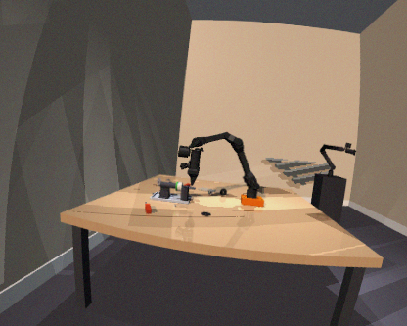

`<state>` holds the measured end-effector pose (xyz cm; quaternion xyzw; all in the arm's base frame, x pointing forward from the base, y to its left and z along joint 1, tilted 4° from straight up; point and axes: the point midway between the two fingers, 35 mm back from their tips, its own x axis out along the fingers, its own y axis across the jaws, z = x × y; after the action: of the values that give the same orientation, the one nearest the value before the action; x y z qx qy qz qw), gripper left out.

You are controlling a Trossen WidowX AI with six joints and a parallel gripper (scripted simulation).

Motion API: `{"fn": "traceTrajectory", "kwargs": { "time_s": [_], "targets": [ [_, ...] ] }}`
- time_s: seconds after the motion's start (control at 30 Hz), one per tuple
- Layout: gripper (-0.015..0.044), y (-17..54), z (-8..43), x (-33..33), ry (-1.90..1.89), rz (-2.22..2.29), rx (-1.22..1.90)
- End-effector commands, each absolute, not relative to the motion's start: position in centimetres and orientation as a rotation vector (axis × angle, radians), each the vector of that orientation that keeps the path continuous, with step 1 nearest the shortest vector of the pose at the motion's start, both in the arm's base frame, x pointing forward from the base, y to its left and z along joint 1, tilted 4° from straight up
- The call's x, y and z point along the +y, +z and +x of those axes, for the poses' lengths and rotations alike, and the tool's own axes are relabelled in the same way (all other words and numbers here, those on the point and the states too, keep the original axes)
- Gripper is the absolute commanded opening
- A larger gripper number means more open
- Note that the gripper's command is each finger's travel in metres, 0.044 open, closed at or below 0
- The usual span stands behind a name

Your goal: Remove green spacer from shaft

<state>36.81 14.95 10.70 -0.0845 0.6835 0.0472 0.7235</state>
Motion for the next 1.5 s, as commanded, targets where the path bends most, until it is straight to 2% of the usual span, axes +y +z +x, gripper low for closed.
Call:
{"fn": "traceTrajectory", "kwargs": {
  "time_s": [0.0,1.13,1.47],
  "targets": [
    [0.0440,10.5,36.6,15.0,0.072,-0.153,1.535],
    [0.0440,10.5,36.5,15.1,0.073,-0.154,1.529],
    [0.0440,9.3,35.6,15.6,0.101,-0.167,1.195]
  ]
}}
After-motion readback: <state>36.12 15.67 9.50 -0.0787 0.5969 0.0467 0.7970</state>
